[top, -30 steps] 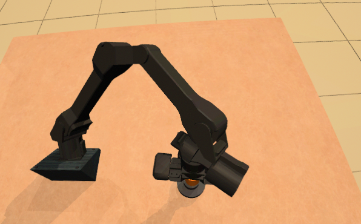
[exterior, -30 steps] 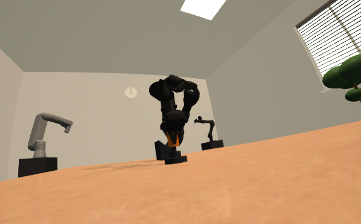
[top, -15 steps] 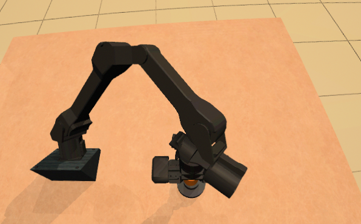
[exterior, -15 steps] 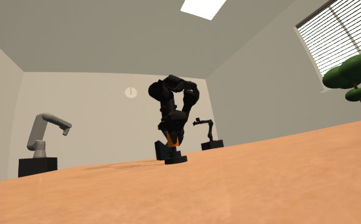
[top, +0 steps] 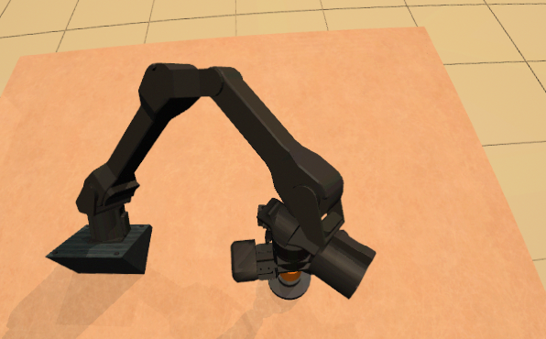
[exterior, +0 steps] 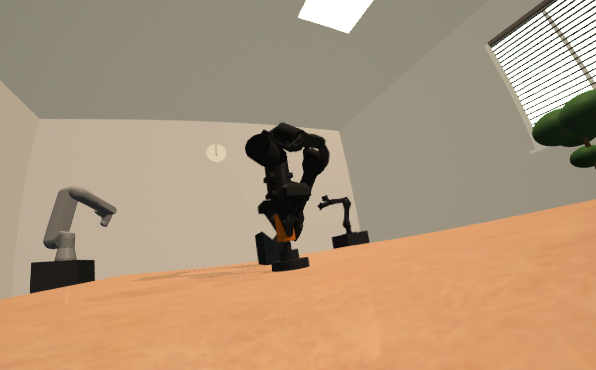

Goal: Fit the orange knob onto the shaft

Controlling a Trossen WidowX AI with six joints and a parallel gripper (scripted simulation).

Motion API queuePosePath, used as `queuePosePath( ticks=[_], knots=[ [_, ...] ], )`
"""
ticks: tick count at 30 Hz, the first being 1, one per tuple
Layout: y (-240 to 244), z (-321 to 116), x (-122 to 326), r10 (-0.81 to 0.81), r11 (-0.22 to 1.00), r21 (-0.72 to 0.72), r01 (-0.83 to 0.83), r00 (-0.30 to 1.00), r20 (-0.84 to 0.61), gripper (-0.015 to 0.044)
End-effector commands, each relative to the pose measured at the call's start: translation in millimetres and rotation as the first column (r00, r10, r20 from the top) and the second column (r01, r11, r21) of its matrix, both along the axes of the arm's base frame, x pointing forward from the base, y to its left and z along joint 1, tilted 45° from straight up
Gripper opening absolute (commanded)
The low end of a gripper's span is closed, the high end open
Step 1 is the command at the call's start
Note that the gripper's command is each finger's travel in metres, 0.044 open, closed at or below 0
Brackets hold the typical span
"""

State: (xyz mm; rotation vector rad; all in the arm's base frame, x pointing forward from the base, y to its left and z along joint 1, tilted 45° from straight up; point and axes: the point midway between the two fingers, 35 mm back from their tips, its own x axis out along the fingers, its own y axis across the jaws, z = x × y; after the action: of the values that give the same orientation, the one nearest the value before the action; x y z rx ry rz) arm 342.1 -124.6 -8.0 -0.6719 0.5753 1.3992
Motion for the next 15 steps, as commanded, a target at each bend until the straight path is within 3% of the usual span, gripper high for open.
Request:
queuePosePath(
  ticks=[1, 15],
  knots=[
    [0.6, -1.2, -0.5, 0.005, 1.000, -0.003, -0.005, 1.000, 0.004, 0.0000],
    [0.9, 1.9, -1.5, 0.005, 1.000, -0.002, -0.005, 1.000, 0.004, 0.0000]
  ],
)
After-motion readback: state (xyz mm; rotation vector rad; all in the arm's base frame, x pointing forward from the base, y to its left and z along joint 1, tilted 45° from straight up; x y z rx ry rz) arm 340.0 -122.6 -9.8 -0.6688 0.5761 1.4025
